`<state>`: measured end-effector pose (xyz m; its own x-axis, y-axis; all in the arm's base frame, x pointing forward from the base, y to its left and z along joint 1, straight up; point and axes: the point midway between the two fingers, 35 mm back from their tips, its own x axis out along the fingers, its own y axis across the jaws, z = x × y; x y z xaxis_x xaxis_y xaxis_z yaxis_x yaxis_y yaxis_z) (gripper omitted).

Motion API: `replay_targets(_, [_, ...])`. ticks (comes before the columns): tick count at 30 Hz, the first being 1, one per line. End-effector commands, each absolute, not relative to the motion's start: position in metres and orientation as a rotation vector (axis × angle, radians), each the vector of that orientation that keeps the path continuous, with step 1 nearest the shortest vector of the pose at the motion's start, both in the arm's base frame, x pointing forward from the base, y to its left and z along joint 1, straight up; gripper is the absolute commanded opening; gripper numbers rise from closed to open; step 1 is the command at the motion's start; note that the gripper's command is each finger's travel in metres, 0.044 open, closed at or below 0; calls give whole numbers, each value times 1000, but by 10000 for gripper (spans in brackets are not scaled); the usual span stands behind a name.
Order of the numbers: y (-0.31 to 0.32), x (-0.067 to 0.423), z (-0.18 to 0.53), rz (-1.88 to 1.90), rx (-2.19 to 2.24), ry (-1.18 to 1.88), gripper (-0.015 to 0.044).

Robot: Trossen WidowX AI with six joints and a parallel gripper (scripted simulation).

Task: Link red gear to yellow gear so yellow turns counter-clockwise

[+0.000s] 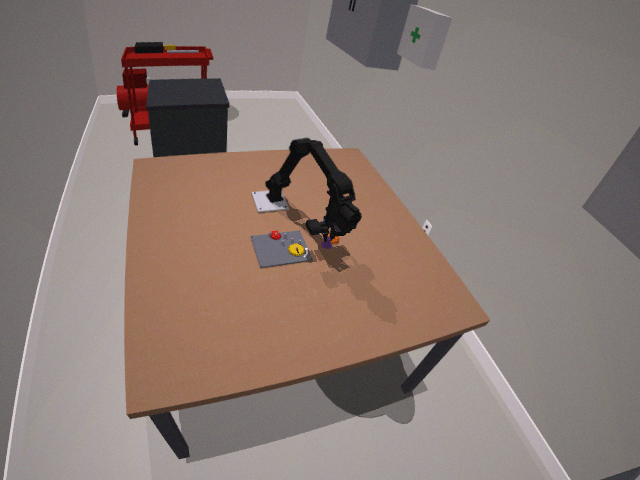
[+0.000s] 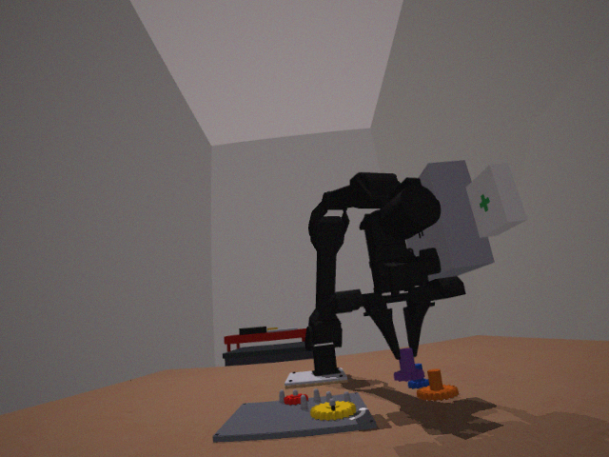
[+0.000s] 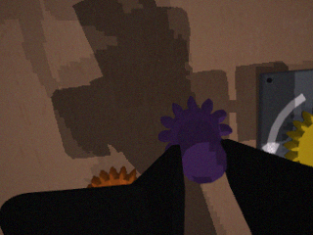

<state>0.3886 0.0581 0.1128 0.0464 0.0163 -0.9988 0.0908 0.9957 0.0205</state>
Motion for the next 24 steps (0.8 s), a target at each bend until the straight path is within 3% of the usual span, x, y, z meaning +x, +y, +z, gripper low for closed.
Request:
replay_targets(1, [57, 390, 121, -56, 82, 1519, 0])
replay_targets(24, [54, 387, 168, -55, 85, 1507, 0])
